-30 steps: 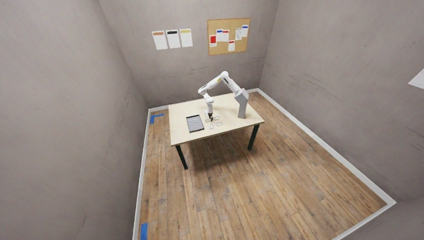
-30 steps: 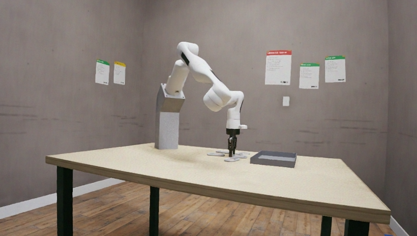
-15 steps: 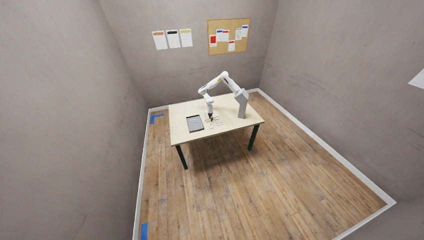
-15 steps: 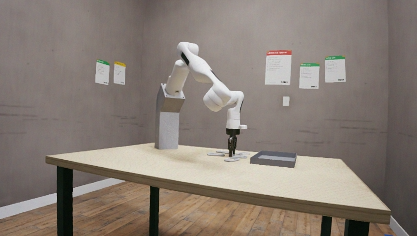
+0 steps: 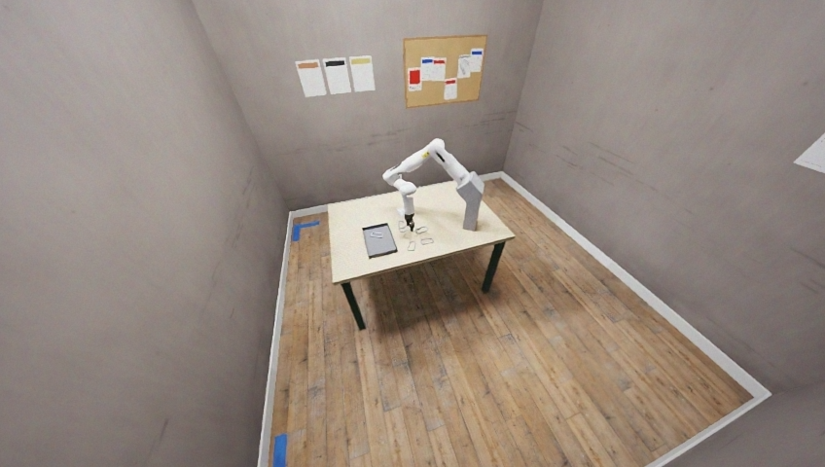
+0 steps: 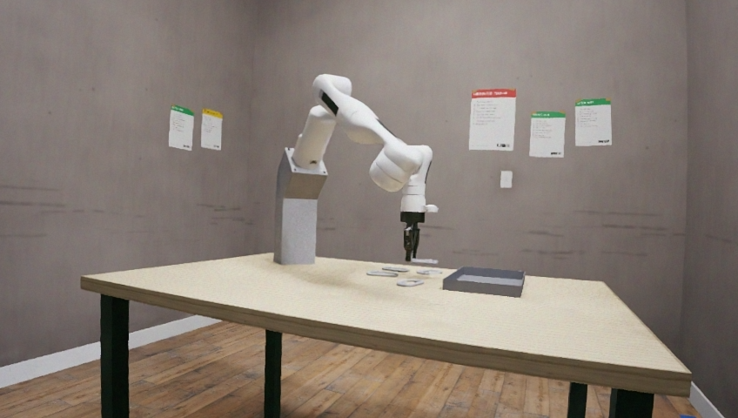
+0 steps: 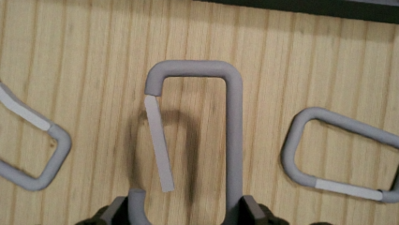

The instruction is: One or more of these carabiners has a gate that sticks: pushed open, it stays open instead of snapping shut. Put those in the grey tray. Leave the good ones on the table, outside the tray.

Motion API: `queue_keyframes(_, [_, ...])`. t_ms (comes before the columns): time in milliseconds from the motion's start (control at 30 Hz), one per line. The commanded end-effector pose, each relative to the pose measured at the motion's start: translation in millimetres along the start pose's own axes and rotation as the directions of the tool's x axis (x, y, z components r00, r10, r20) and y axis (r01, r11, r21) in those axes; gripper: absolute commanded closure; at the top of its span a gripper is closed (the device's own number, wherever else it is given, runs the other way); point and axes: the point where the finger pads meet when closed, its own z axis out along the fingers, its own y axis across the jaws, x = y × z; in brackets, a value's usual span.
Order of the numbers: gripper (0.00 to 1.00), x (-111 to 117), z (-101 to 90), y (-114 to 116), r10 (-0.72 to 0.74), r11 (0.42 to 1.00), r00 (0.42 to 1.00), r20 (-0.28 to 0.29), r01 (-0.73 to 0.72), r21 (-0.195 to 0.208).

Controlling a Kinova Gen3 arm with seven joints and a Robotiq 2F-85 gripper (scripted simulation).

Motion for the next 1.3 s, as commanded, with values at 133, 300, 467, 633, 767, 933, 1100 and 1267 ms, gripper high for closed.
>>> queue_keyframes(133, [1.00,0.7,-35.4,-0.6,0.000,1.000,1.000,-0.001,0.000,0.000])
queue_keyframes(300, [1.00,0.7,-35.4,-0.6,0.000,1.000,1.000,-0.001,0.000,0.000])
queue_keyframes(467, [1.00,0.7,-35.4,-0.6,0.000,1.000,1.000,-0.001,0.000,0.000])
queue_keyframes(633, [1.00,69.0,-35.6,-14.6,0.001,1.000,1.000,0.000,-0.001,0.000])
queue_keyframes(767, [1.00,73.5,-35.6,-15.8,0.001,1.000,1.000,0.000,-0.001,0.000])
queue_keyframes(933, [1.00,98.1,-35.7,-20.7,0.001,1.000,1.000,0.000,-0.001,0.000])
queue_keyframes(1100, [1.00,98.1,-35.7,-20.7,0.001,1.000,1.000,0.000,-0.001,0.000])
queue_keyframes(1267, [1.00,165.5,-35.9,-34.5,-0.001,1.000,1.000,-0.001,0.001,0.001])
